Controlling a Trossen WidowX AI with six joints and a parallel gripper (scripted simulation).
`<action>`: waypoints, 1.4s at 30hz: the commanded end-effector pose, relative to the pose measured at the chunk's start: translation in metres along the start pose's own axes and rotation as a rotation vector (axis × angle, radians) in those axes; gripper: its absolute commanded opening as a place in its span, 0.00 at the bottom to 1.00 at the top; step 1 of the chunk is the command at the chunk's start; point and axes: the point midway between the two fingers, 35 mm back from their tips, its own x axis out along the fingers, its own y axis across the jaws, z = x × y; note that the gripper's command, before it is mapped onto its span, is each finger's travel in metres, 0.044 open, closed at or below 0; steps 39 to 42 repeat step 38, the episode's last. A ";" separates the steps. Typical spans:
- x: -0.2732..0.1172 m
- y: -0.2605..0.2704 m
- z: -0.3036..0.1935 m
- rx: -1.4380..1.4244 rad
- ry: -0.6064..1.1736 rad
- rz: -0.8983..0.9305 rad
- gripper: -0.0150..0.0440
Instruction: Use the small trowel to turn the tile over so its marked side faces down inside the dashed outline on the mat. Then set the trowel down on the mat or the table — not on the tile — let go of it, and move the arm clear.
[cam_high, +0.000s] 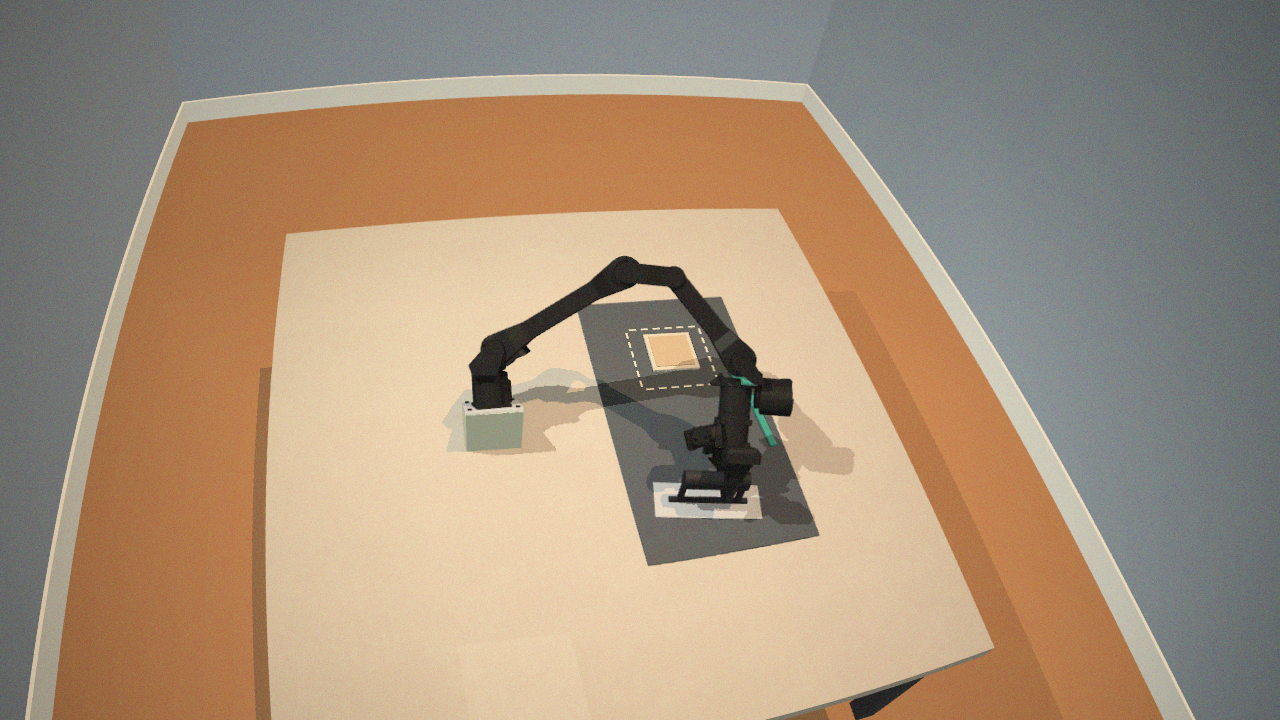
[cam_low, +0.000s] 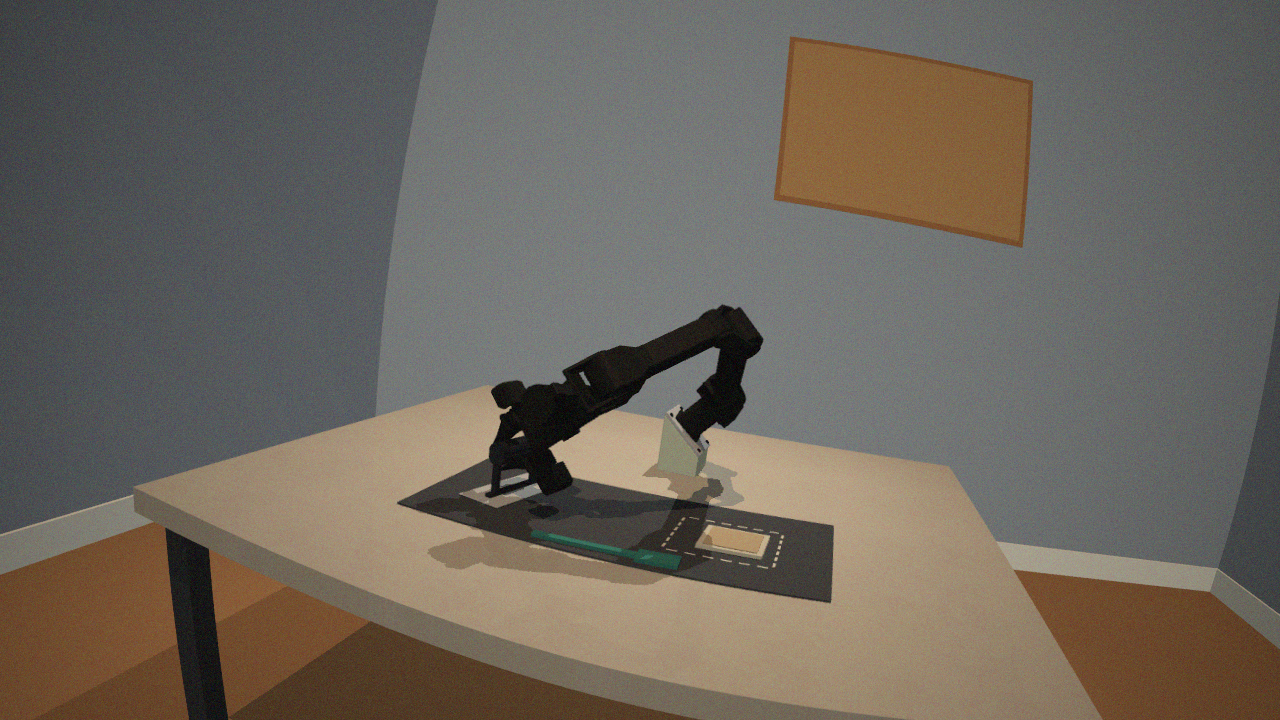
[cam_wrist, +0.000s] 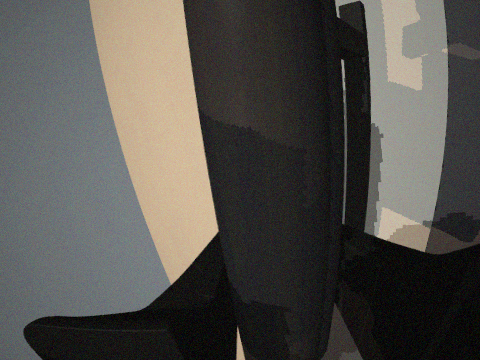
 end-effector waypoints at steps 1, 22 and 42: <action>0.001 0.002 0.000 0.008 0.001 0.008 0.43; -0.034 0.002 -0.001 0.006 0.001 0.004 0.76; -0.125 0.065 0.054 0.003 0.007 0.007 0.76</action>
